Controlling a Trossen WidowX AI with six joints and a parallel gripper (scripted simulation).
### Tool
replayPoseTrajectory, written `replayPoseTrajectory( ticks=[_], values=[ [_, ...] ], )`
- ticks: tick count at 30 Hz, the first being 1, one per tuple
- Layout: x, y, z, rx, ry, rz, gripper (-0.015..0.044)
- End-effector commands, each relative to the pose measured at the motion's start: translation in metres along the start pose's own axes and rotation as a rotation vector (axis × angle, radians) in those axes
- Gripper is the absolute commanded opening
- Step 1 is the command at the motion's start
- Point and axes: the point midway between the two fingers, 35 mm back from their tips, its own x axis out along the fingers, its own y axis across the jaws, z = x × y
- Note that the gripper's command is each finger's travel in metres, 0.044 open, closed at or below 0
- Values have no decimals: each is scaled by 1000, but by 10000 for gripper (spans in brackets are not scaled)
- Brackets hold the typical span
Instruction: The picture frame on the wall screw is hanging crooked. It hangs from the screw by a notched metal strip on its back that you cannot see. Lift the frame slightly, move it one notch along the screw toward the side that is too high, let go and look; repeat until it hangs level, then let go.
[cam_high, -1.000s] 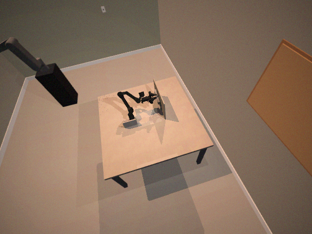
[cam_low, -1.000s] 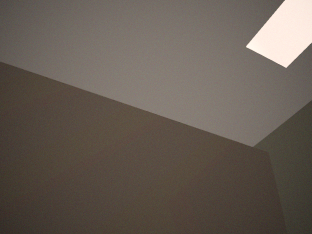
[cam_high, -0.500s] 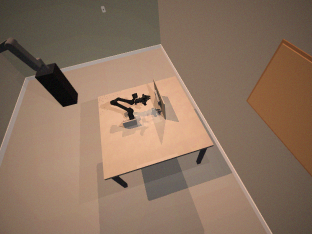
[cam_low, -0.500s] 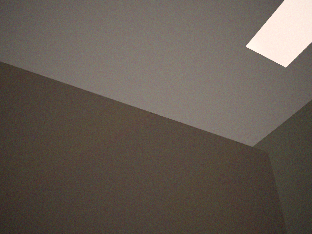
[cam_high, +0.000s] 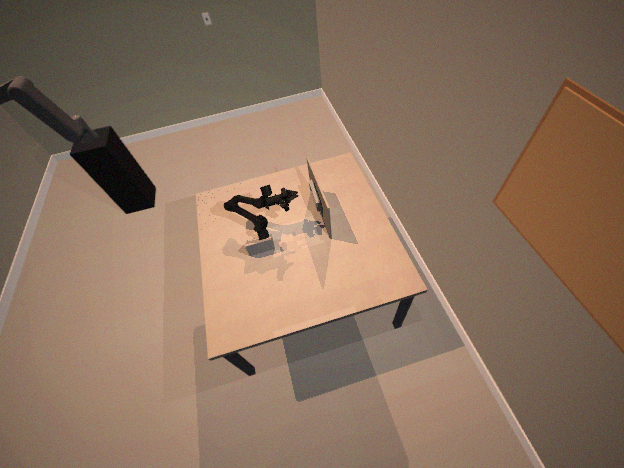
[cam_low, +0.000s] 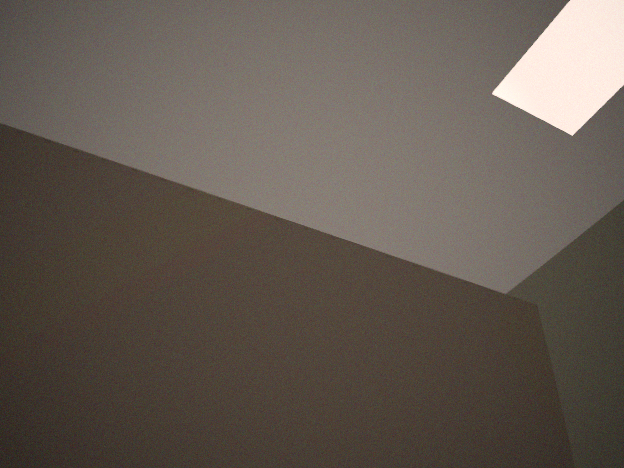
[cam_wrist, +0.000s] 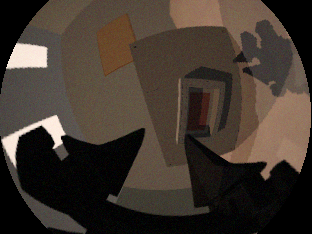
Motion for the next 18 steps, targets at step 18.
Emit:
replayPoseTrajectory(
  ticks=[18],
  values=[
    [-10, 15, -5, 8, 7, -6, 260]
  ],
)
